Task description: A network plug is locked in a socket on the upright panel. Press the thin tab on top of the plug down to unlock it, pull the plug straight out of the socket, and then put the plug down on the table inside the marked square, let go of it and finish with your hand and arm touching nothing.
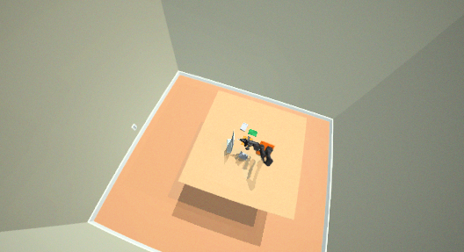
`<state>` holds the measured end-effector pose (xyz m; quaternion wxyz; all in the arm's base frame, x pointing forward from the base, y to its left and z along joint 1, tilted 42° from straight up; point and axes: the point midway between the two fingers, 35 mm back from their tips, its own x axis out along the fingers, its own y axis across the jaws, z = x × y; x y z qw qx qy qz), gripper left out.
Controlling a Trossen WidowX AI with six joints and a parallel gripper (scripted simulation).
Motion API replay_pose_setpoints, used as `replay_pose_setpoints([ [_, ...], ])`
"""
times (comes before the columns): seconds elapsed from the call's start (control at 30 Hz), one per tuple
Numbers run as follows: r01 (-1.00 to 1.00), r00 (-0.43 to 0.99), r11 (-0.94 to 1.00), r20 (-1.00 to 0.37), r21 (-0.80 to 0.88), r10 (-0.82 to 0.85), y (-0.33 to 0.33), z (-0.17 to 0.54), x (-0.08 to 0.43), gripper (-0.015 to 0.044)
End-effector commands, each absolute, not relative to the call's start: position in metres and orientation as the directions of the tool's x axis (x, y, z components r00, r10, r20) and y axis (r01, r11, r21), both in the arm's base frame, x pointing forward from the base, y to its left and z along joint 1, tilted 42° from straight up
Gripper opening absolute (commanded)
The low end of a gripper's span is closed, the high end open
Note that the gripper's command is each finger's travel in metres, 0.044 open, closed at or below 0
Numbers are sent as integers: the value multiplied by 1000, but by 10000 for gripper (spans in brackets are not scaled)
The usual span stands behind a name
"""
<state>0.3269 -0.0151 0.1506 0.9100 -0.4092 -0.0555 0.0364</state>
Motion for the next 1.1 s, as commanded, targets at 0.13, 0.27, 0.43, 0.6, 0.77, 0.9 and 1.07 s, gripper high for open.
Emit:
replay_pose_setpoints([
  [0.13,-24,991,665,70,-746,114,-17,148,320,0],
  [0.27,-24,991,665,70,-747,114,-18,148,318,0],
  [0.43,-24,991,665,70,-747,114,-19,147,315,0],
  [0.6,-21,991,662,71,-749,112,-20,147,316,0],
  [0.77,-21,991,662,71,-749,112,-27,153,315,0],
  [0.9,-22,991,662,71,-749,113,-33,158,313,0],
  [1.07,-21,991,669,73,-743,112,-40,165,311,0],
])
